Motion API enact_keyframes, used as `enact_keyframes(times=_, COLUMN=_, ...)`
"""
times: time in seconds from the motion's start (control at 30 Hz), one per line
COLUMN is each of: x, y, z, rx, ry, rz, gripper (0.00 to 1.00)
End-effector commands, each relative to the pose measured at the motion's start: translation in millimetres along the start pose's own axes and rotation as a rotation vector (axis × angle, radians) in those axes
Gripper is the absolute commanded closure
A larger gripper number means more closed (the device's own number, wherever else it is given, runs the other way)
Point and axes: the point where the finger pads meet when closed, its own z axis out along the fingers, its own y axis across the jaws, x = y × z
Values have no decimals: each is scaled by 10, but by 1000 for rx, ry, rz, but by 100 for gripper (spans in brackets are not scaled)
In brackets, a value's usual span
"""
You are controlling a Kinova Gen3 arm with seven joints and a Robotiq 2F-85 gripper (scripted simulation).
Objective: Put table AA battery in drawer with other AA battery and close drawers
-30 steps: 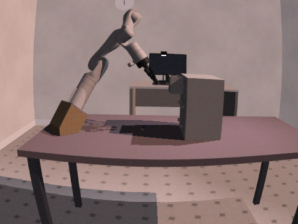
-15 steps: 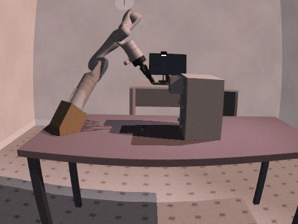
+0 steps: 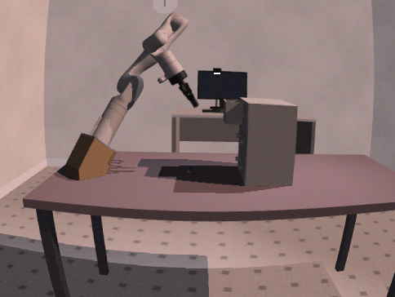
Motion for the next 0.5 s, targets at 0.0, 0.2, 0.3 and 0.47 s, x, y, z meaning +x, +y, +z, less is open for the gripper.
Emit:
enact_keyframes(times=0.0, x=-2, y=-18, z=-9, rx=8, ry=-6, rz=2, gripper=67)
enact_keyframes(times=0.2, x=0, y=-19, z=-27, rx=9, ry=3, rz=2, gripper=67)
enact_keyframes(times=0.3, x=1, y=-18, z=-43, rx=9, ry=10, rz=3, gripper=67)
enact_keyframes(times=0.47, x=7, y=-16, z=-98, rx=9, ry=35, rz=3, gripper=67)
